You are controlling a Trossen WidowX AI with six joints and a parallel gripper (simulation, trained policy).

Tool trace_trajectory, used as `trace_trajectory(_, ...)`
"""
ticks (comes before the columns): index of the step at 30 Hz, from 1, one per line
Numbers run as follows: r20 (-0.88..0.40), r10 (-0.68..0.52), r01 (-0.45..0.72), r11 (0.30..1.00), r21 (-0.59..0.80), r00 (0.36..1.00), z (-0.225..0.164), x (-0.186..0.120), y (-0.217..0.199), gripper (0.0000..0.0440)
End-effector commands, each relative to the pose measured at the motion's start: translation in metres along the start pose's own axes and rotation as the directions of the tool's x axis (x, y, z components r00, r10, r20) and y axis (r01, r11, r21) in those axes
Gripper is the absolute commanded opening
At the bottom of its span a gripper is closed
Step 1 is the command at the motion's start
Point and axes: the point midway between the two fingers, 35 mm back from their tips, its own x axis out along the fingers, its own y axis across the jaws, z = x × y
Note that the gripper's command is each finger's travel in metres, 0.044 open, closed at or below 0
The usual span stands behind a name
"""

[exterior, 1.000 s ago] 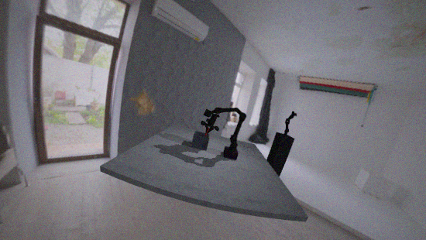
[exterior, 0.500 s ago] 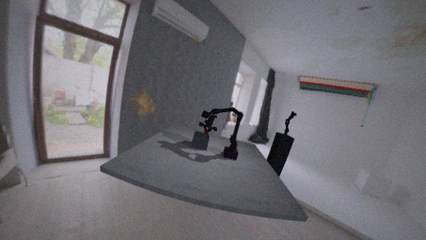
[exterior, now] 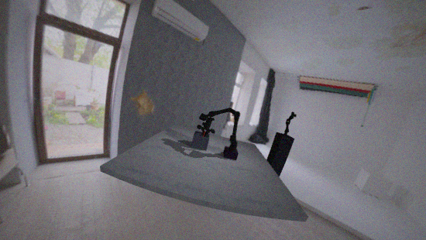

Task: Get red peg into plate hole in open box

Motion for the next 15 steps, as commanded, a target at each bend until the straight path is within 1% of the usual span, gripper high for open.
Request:
trace_trajectory(1, -0.010, -0.001, 0.001, 1.000, -0.010, 1.000, 0.002, 0.009, 0.001, 0.0000)
trace_trajectory(15, -0.023, -0.016, 0.014, 0.998, -0.066, 1.000, 0.010, 0.042, 0.008, 0.0000)
